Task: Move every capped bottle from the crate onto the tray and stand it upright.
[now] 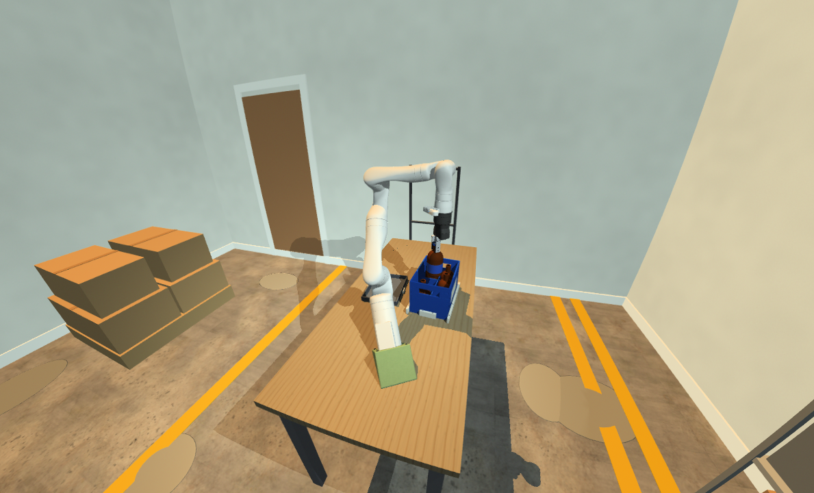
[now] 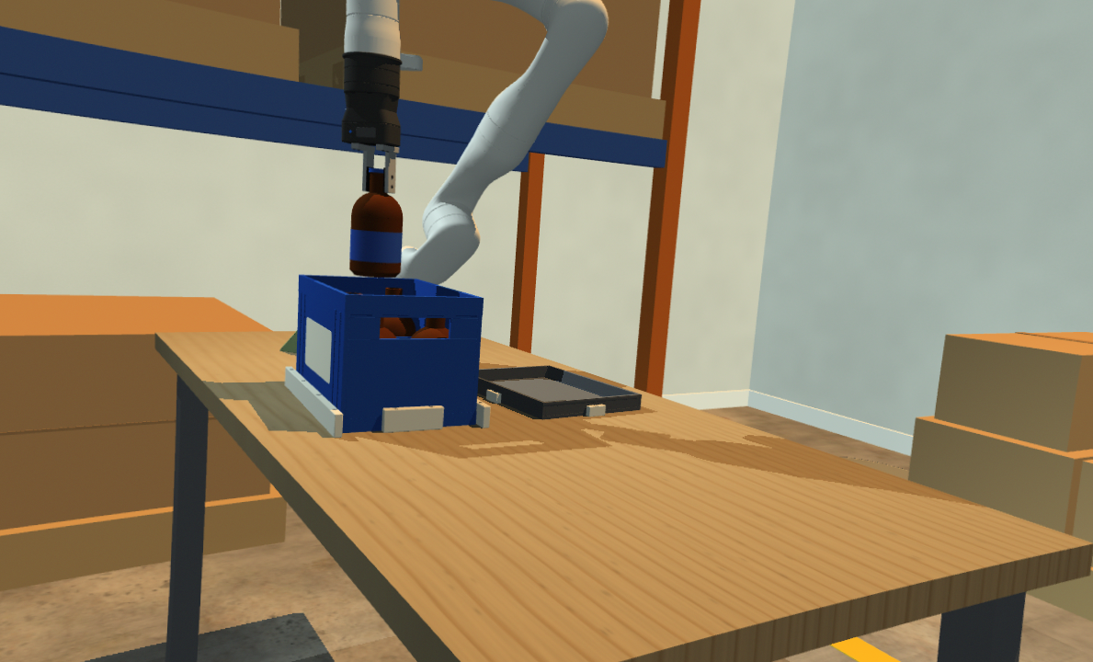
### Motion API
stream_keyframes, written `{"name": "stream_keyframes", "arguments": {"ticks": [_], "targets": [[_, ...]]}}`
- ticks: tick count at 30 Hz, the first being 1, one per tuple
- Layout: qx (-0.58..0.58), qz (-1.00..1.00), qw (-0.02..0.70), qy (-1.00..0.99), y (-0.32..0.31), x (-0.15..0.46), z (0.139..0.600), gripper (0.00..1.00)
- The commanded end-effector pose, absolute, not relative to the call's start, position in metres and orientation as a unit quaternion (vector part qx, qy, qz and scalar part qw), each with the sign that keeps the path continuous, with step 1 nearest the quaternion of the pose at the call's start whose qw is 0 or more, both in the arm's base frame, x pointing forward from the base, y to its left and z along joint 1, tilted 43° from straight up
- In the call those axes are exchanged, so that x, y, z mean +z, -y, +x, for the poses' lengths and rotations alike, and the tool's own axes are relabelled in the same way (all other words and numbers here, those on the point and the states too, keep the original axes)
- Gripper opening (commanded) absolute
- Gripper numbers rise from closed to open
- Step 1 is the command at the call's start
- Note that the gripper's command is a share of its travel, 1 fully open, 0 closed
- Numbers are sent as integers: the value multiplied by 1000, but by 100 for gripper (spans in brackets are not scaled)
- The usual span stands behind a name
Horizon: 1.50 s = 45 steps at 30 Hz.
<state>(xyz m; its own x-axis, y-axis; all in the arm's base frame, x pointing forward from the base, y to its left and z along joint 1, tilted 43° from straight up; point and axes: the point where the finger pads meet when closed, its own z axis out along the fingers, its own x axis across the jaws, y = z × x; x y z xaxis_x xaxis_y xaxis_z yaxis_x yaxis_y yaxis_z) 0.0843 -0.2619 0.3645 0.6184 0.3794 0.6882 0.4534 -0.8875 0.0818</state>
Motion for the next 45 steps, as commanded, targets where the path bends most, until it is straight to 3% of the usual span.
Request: {"name": "stream_keyframes", "arguments": {"ticks": [1,45], "targets": [[-368,-898,45,236,258,371,88,0],[-368,-898,47,236,195,402,98,0]]}}
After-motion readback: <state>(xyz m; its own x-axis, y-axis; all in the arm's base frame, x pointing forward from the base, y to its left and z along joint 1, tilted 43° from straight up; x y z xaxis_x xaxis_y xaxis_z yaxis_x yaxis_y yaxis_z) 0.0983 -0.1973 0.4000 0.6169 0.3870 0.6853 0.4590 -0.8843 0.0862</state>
